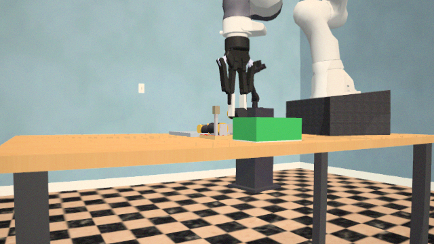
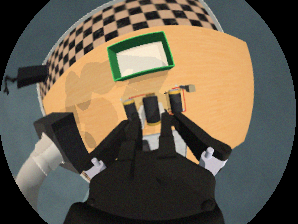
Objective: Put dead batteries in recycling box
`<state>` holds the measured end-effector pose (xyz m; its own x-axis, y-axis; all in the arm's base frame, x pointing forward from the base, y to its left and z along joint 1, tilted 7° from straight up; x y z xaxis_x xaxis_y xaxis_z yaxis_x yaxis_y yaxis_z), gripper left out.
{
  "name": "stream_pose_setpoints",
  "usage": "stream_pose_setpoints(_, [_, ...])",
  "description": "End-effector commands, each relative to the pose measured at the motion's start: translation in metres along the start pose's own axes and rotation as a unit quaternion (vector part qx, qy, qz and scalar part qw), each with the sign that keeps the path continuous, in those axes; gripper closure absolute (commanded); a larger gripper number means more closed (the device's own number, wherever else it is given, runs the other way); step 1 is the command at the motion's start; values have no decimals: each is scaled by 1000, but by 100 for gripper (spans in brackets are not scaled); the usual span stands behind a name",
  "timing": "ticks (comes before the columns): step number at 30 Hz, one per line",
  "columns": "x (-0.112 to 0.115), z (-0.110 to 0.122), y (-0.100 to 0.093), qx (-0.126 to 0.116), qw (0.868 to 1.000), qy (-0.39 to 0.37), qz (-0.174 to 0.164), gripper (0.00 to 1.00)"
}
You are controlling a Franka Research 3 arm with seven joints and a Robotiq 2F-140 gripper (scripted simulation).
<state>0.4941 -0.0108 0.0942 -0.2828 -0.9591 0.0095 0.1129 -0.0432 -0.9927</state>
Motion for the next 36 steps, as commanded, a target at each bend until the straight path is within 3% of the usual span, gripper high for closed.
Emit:
stream_pose_setpoints(1, [0, 1, 0, 3, 1000, -2, 0, 84])
stream_pose_setpoints(36, [-1, 3, 0, 3, 1000, -30, 0, 84])
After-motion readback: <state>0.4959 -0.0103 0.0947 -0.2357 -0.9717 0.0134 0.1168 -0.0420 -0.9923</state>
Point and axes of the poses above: the point where the finger pads meet when closed, its own y axis out along the fingers, its own z axis across the jaws, x = y × z, the point moved 9 cm from there along -y, back along the fingers, and after that the axes turned 5 degrees about y, right-handed, at the moved point
